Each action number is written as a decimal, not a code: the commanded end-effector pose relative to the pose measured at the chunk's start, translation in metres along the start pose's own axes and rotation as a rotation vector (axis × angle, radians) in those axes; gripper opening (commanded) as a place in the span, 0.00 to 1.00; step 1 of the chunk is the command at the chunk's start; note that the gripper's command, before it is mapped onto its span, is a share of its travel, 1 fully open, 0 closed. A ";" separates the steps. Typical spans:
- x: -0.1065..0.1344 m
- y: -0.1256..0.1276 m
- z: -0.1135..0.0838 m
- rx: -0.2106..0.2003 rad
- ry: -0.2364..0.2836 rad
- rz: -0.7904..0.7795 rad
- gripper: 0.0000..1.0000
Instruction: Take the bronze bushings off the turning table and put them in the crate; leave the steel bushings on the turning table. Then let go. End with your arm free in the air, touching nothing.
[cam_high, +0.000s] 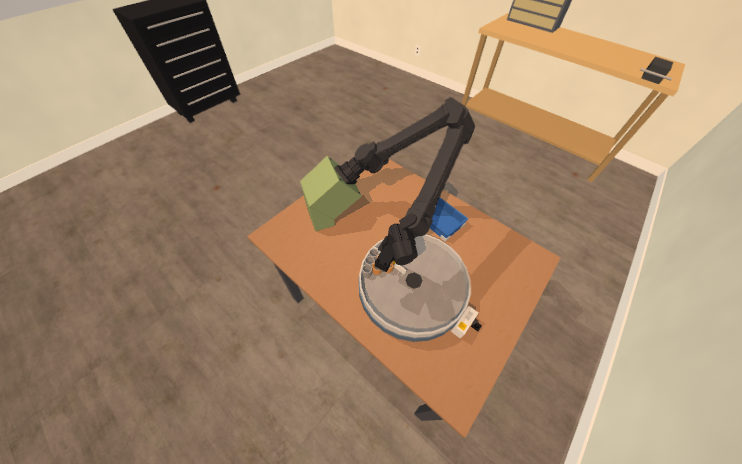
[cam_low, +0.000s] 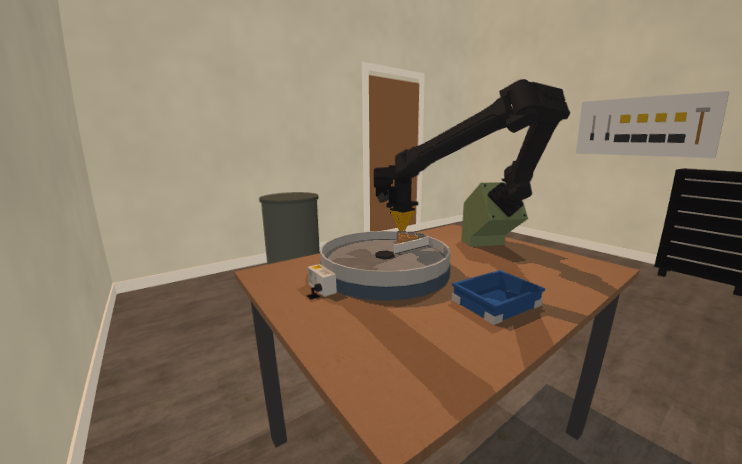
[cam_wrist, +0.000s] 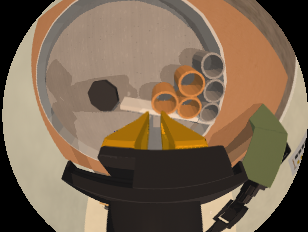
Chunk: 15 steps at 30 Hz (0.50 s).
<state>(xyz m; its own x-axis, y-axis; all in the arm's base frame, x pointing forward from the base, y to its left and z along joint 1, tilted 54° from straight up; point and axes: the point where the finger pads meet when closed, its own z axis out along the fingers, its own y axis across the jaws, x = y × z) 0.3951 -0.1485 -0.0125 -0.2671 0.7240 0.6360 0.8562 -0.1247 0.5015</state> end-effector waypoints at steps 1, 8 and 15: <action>-0.004 0.017 -0.006 -0.019 -0.021 -0.036 0.14; -0.003 0.017 -0.005 -0.017 -0.020 -0.035 0.14; 0.000 0.001 0.026 0.002 0.003 -0.001 0.14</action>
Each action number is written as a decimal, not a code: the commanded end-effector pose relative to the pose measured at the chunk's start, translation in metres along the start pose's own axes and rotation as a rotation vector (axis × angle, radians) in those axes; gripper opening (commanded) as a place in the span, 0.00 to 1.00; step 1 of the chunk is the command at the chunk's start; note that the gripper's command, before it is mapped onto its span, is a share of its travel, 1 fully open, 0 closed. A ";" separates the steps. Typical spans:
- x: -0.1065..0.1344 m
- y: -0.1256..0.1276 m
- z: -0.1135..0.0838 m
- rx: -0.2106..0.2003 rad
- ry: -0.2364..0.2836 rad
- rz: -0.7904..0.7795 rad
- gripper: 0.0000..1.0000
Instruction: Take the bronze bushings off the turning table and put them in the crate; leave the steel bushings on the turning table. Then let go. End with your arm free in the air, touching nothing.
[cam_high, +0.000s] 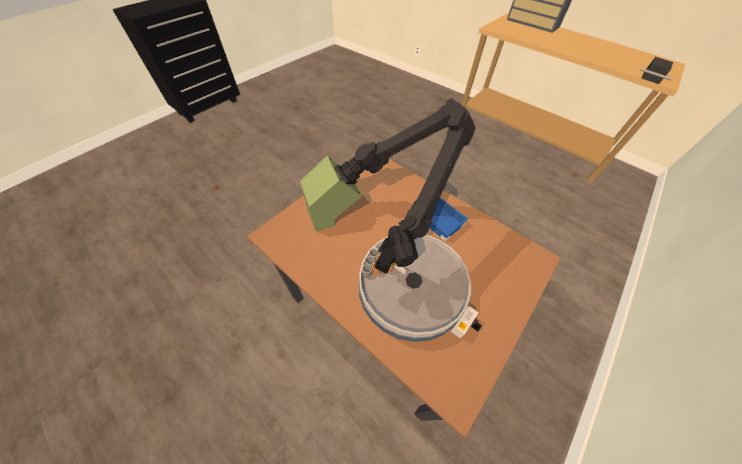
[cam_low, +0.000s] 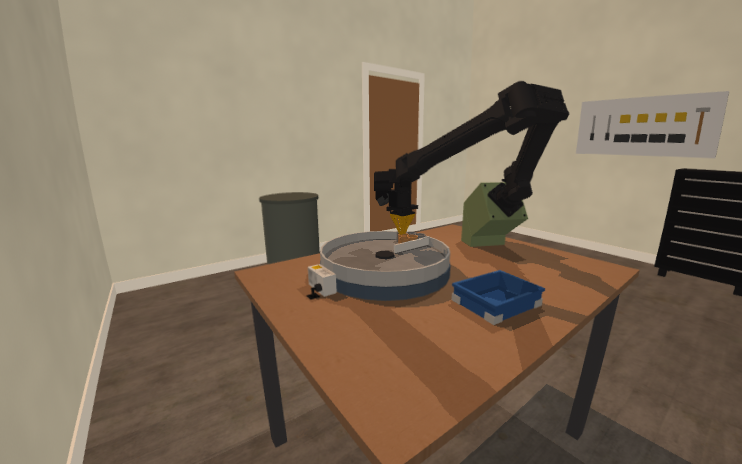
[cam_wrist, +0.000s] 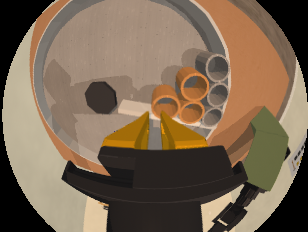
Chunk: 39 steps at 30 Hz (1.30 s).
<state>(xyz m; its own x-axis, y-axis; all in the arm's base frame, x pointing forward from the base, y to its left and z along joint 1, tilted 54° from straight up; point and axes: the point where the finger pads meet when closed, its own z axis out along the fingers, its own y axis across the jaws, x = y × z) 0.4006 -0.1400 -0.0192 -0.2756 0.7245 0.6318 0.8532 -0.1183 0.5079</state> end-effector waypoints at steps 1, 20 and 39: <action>0.000 0.000 0.016 0.003 0.002 0.009 0.14; -0.006 0.014 0.005 -0.021 -0.023 -0.017 0.14; -0.005 0.013 0.007 -0.019 -0.021 -0.015 0.14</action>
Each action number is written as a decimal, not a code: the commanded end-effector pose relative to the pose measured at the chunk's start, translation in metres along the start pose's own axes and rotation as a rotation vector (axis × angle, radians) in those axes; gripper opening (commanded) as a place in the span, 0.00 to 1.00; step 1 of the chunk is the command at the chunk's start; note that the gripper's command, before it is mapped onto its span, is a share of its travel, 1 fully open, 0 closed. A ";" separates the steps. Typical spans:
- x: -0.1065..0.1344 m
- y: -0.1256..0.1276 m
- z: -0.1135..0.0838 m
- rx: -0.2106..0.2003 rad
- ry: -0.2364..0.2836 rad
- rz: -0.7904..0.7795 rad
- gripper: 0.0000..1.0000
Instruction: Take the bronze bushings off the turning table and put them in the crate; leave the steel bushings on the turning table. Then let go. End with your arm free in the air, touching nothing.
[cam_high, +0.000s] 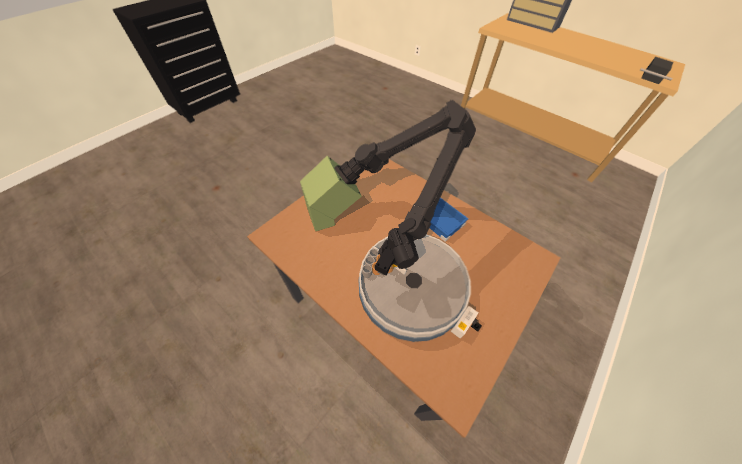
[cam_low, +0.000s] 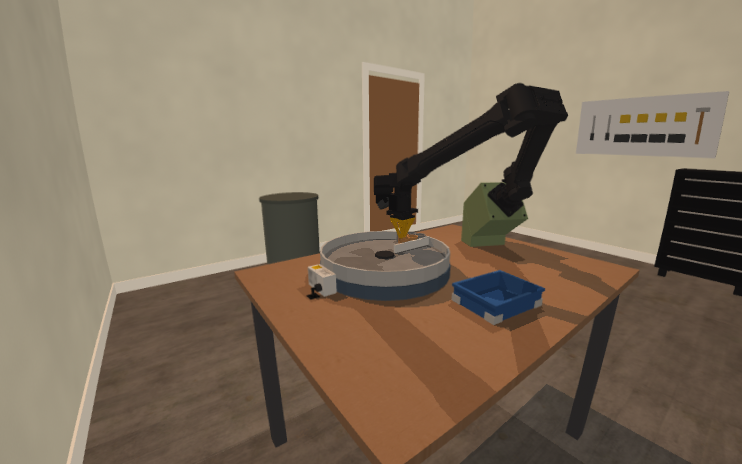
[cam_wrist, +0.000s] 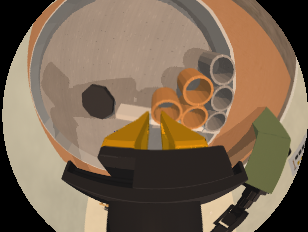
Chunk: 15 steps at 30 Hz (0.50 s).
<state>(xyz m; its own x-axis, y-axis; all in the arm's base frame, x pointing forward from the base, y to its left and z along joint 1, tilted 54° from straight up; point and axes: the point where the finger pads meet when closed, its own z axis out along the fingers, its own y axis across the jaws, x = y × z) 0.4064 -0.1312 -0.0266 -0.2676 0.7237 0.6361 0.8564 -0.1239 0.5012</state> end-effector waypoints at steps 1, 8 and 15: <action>-0.004 0.012 -0.003 -0.016 -0.016 -0.020 0.14; 0.001 0.003 0.008 -0.004 -0.004 -0.008 0.14; -0.001 0.006 0.016 -0.011 -0.009 -0.012 0.14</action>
<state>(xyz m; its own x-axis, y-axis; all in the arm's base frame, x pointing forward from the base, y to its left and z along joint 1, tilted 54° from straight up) 0.4127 -0.1176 -0.0377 -0.2750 0.7213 0.6357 0.8576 -0.1149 0.5013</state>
